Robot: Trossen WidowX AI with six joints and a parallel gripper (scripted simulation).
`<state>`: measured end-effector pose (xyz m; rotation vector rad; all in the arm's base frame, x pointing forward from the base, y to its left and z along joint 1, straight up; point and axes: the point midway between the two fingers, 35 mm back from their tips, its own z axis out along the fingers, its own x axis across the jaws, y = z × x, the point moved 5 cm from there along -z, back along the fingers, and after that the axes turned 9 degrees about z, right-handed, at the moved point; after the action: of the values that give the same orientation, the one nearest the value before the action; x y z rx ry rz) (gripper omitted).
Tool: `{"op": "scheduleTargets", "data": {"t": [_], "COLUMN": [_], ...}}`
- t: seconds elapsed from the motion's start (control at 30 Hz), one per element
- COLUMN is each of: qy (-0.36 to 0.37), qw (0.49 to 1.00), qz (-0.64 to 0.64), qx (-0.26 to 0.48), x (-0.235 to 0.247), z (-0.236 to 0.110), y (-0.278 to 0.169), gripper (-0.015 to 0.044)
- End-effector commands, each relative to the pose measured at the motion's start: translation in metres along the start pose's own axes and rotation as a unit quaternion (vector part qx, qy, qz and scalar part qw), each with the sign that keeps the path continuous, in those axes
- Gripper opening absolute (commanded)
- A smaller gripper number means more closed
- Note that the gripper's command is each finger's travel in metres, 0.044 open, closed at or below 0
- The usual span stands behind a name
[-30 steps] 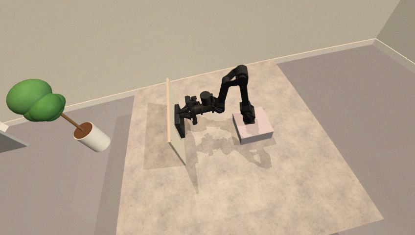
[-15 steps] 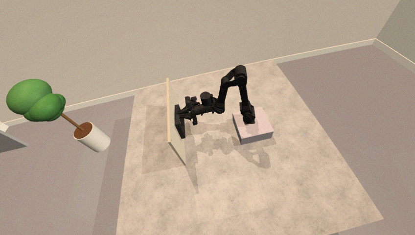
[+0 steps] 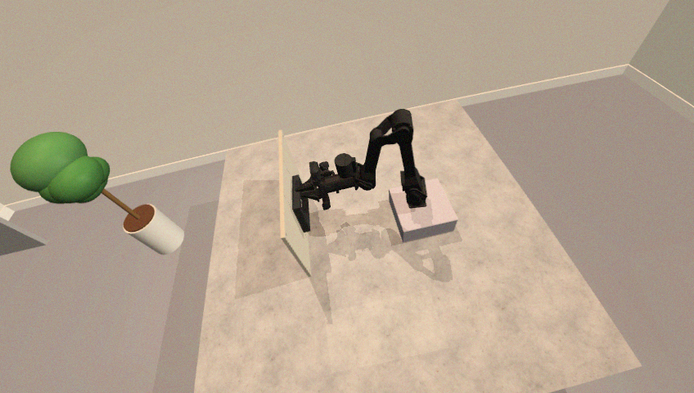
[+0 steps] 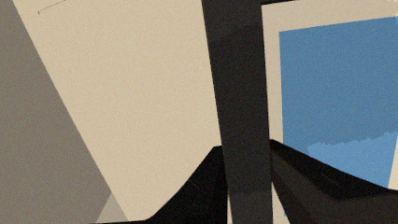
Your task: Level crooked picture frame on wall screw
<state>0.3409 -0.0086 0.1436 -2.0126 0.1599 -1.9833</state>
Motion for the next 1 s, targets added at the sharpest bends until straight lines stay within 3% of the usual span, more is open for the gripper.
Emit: {"op": "scheduleTargets", "data": {"t": [0.0,0.83,0.97], "qy": [0.001,0.001,-0.001], "qw": [1.0,0.997,0.997], "qz": [-0.017,-0.083,-0.072], "qx": [0.0,-0.002,-0.001], "x": [-0.0001,-0.0027,-0.0029], "z": [0.0,0.0003,0.0002], "y": [-0.0001,-0.0008,-0.0005], "gripper": [0.0,0.0,0.0105]}}
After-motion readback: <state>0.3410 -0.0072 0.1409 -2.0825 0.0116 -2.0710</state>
